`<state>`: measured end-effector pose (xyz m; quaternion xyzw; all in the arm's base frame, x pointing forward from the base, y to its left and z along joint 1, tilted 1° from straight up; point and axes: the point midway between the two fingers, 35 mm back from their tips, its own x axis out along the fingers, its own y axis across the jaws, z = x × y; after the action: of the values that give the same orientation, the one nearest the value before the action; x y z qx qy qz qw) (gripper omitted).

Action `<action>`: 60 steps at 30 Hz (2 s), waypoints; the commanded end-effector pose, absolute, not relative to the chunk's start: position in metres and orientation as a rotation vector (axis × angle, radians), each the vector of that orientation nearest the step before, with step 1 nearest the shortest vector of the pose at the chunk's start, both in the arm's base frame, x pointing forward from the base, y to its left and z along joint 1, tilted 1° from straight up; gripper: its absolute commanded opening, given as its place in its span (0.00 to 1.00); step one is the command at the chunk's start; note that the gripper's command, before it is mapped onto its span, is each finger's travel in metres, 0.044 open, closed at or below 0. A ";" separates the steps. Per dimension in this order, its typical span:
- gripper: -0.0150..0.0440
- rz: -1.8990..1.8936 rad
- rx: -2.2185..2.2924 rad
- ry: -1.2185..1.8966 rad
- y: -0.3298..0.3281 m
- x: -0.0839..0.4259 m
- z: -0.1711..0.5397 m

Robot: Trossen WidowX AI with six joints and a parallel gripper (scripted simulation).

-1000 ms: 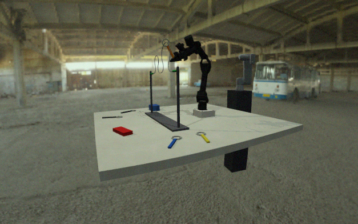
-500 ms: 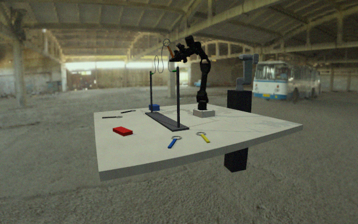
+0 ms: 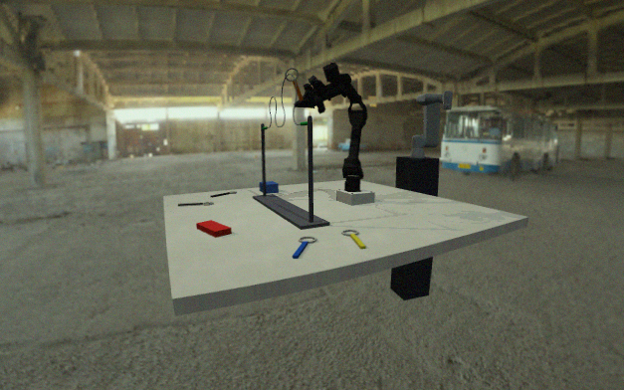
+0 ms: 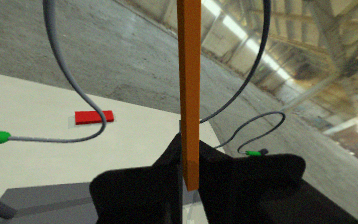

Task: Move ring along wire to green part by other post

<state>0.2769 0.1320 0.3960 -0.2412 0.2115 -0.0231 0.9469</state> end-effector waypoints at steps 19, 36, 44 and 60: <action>0.00 -0.118 -0.753 0.377 0.124 0.278 0.399; 0.00 -0.170 -0.949 0.331 0.120 0.279 0.404; 0.00 -0.196 -1.043 0.307 0.118 0.280 0.407; 0.00 -0.247 -1.233 0.257 0.115 0.280 0.412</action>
<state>0.2810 0.1167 0.4124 -0.5625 0.1221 -0.1098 0.8104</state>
